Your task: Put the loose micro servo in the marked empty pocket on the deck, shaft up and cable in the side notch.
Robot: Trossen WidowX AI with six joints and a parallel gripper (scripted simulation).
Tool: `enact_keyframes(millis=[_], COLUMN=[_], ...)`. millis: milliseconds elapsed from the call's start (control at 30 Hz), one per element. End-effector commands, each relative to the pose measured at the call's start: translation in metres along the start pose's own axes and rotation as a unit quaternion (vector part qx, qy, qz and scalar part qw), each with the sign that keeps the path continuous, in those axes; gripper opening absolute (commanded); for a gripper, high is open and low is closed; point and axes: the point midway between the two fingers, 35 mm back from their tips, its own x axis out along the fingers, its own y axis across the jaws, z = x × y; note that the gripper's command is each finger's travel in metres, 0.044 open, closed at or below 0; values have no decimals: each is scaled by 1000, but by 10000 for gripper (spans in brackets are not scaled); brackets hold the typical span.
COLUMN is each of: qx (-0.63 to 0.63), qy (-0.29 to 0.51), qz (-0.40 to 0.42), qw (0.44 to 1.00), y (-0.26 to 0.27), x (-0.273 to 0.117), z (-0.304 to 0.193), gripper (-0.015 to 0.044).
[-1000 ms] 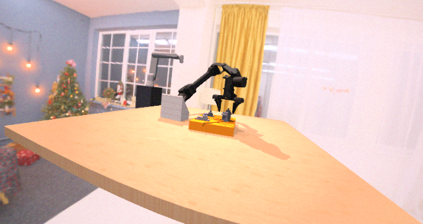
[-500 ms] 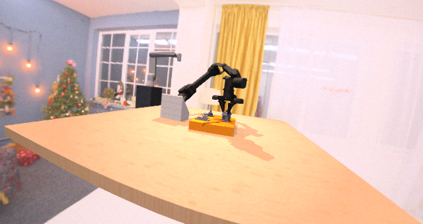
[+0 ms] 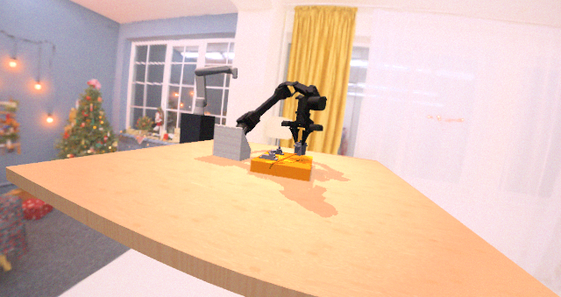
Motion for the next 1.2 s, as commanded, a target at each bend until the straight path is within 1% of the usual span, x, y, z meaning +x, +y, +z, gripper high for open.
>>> enact_keyframes(millis=[0, 367, 767, 900, 1167], qx=[-3, -3, 1, 39, 174], qy=[1, 2, 1, 1, 1], qz=[0, 1, 1, 1, 1], qw=[1000, 1000, 1000, 999, 985], y=[0, 20, 32, 32, 32], x=[-3, -3, -3, -3, -3], z=[1, -20, 8, 8, 8], gripper=[0, 0, 0, 0, 0])
